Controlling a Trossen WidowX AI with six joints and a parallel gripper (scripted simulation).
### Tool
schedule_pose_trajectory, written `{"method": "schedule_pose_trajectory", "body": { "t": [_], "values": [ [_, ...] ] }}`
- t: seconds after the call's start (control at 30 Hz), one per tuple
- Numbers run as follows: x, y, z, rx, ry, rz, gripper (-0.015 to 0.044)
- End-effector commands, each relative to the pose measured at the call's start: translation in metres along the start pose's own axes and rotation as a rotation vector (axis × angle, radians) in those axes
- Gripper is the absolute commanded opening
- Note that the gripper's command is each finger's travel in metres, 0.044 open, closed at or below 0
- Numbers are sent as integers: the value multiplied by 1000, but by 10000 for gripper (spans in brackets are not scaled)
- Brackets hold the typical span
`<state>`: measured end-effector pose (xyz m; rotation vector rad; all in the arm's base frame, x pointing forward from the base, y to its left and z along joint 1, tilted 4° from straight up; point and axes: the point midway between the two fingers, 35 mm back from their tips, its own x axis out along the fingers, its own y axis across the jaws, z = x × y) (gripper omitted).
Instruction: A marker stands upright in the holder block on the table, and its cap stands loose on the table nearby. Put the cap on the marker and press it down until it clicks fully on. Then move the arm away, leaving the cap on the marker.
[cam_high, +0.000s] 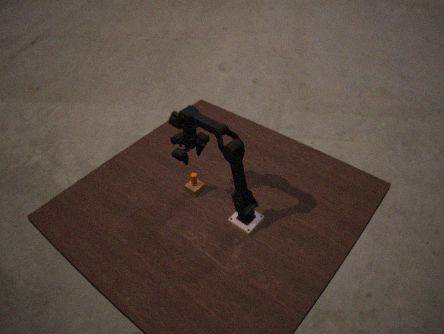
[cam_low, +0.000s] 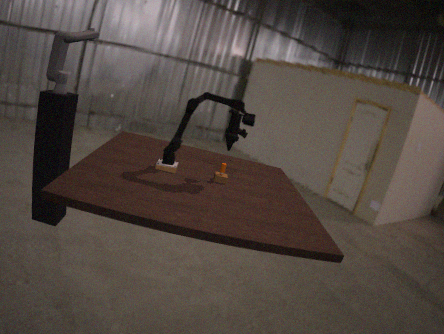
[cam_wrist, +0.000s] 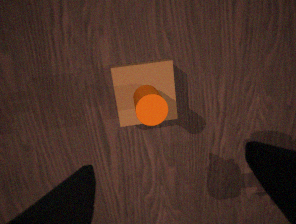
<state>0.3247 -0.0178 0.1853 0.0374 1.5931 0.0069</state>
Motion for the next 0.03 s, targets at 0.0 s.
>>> {"method": "schedule_pose_trajectory", "body": {
  "t": [0.0],
  "values": [
    [0,0,0,-6,2,-1,440]
  ]
}}
